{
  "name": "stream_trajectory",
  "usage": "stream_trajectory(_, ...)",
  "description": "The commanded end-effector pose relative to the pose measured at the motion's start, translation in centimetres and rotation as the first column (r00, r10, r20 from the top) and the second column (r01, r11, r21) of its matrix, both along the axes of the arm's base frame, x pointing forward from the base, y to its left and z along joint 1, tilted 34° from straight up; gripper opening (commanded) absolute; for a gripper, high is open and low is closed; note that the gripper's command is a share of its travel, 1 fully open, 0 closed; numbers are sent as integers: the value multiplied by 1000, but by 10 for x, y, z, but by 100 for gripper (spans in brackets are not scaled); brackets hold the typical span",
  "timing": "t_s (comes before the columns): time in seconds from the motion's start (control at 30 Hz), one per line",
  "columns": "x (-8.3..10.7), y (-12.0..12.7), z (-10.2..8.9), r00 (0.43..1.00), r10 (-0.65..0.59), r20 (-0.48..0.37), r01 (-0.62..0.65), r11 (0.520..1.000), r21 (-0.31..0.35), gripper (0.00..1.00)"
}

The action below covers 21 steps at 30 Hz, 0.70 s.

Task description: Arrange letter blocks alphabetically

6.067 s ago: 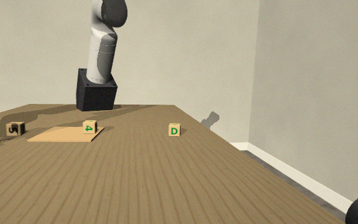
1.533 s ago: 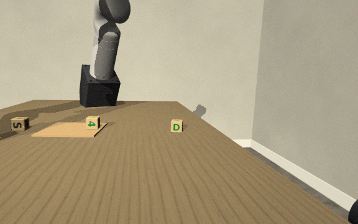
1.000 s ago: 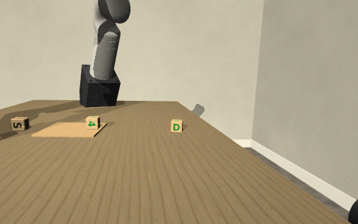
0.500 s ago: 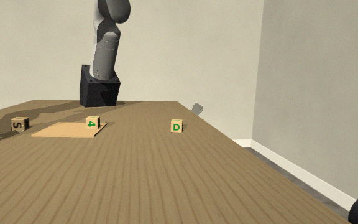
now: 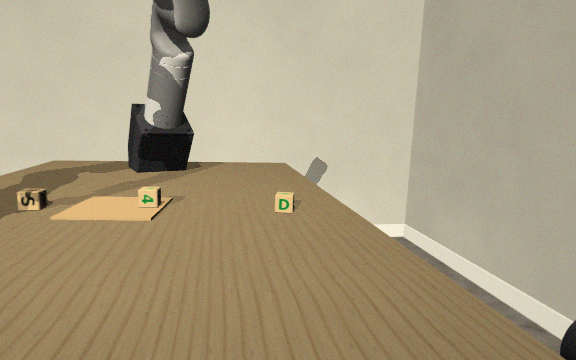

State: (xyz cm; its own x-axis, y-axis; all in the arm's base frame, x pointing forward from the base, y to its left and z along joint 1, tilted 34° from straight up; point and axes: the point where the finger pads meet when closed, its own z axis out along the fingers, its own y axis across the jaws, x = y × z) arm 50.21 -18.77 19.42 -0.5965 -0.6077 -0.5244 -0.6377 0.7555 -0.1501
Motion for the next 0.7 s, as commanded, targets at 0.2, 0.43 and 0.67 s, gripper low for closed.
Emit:
stream_trajectory(0.2,-7,-9,24,1000,-9,18,9,1000,-16,26)
stream_trajectory(0.43,-7,-9,24,1000,-9,18,9,1000,-16,26)
stream_trajectory(0.67,-7,-8,24,1000,-15,16,15,1000,-11,26)
